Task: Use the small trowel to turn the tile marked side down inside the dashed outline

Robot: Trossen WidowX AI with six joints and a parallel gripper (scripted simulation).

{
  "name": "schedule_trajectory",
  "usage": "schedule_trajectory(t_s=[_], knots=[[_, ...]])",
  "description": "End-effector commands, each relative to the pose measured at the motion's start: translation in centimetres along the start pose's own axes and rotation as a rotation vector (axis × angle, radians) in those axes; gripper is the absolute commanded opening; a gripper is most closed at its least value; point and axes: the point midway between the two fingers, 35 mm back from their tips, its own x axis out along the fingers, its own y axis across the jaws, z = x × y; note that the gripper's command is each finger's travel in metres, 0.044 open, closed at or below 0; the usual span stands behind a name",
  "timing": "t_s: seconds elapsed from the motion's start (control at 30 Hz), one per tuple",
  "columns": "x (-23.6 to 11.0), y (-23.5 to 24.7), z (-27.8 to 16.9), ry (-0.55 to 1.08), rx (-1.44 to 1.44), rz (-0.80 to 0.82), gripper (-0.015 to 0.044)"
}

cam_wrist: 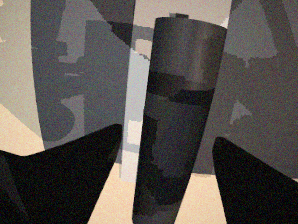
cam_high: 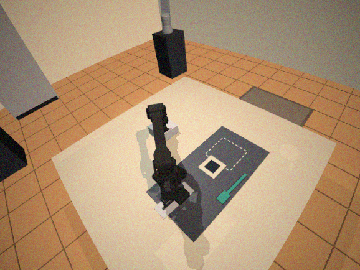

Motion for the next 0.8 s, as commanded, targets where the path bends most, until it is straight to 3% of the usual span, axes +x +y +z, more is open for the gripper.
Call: schedule_trajectory(t_s=[0.0,0.23,0.4,0.63,0.67,0.77], knots=[[0.1,0.0,0.0,0.0,-0.008,0.001,0.027],[0.1,0.0,0.0,0.0,-0.008,0.001,0.027],[-4.2,0.2,0.2,0.0,-0.008,0.001,0.027],[-4.4,0.3,0.2,0.0,-0.008,0.001,0.027],[-4.6,0.1,0.1,0.006,-0.002,-0.009,0.0296],[-5.6,0.1,0.1,0.006,-0.002,-0.009,0.03]])
